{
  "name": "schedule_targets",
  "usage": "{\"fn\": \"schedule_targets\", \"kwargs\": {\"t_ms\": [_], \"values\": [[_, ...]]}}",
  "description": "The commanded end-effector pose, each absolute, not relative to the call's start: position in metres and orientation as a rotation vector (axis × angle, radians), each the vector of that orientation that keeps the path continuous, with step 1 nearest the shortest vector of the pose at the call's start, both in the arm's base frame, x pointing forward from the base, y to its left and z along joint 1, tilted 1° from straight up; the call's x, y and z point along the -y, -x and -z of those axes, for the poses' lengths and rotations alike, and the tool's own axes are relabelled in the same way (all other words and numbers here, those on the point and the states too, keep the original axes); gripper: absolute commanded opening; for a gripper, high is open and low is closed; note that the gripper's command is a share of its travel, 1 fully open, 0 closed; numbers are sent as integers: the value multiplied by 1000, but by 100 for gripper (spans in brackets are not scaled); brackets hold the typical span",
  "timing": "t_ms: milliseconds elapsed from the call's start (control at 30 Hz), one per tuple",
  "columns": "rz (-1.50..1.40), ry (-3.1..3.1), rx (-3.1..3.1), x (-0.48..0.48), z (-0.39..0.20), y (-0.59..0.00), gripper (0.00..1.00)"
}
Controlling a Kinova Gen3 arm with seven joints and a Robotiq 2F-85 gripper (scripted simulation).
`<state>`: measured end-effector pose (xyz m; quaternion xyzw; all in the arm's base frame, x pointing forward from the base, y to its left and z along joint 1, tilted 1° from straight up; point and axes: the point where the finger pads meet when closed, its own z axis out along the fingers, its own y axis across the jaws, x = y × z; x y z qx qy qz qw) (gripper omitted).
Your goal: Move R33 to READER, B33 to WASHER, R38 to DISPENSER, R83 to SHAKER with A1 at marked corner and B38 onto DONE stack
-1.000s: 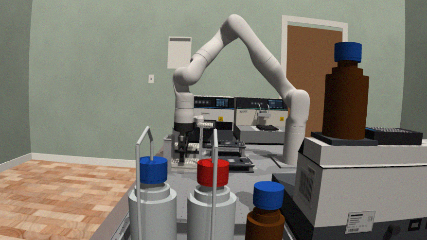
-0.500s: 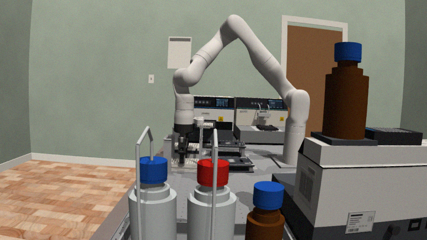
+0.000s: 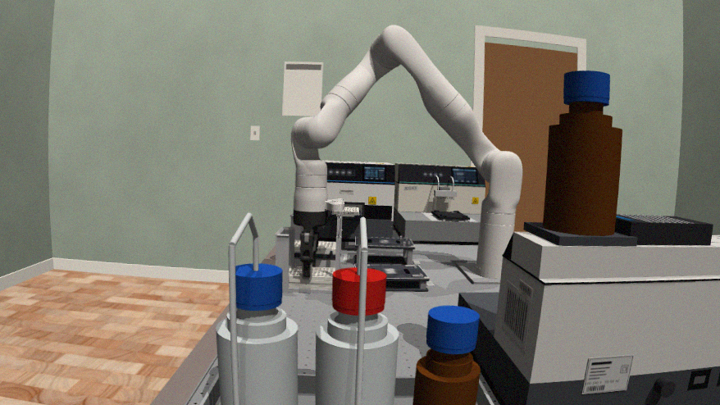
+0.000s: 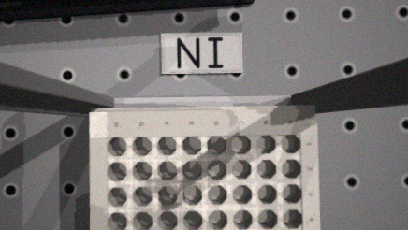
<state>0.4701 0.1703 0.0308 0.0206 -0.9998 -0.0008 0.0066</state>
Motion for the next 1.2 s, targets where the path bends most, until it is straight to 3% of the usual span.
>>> {"fn": "schedule_targets", "kwargs": {"t_ms": [0,367,400,1167], "values": [[-6,-72,3130,-169,-29,-470,100],[-6,-72,3130,-169,-30,-470,100],[-1,-68,3129,-170,-31,-470,94],[-1,-68,3129,-170,-31,-470,94]]}}
